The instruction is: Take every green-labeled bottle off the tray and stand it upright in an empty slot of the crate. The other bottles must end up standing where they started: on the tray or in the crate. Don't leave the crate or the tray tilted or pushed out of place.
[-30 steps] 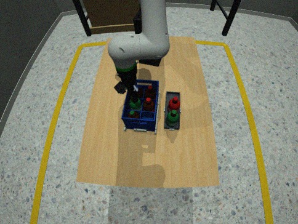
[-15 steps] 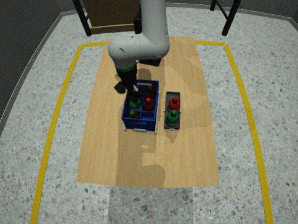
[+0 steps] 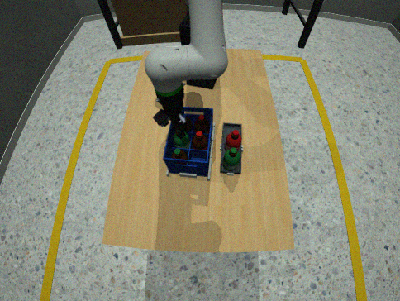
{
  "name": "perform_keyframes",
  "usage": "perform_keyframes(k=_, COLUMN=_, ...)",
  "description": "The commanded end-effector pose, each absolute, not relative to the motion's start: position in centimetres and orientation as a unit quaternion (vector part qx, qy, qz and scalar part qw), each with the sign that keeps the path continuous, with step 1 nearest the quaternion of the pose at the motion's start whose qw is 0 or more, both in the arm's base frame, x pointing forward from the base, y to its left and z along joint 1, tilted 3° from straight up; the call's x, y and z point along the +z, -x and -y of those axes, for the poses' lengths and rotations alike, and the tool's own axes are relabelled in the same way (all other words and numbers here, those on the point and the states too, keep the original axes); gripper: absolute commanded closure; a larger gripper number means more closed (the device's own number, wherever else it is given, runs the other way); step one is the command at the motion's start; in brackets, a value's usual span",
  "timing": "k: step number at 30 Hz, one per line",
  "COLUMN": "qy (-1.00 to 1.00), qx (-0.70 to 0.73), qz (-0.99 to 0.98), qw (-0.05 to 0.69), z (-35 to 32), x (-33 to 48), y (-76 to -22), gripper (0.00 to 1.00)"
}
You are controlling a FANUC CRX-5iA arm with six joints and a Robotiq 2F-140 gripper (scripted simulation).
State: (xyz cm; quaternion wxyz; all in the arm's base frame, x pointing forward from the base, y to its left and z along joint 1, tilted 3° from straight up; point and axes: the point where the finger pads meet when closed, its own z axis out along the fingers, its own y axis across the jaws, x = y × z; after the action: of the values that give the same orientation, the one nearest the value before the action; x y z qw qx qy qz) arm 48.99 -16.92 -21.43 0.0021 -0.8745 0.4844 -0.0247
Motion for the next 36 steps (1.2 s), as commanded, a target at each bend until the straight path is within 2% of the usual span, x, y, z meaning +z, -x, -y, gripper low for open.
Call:
perform_keyframes(k=1, qy=0.875, qx=-0.026, qz=-0.484, qw=0.002, z=16.94, x=-21.35, y=-49.08, gripper=0.9)
perform_keyframes(k=36, qy=0.875, qx=-0.026, qz=-0.484, qw=0.002, z=16.94, x=-21.75, y=-49.1, gripper=0.9)
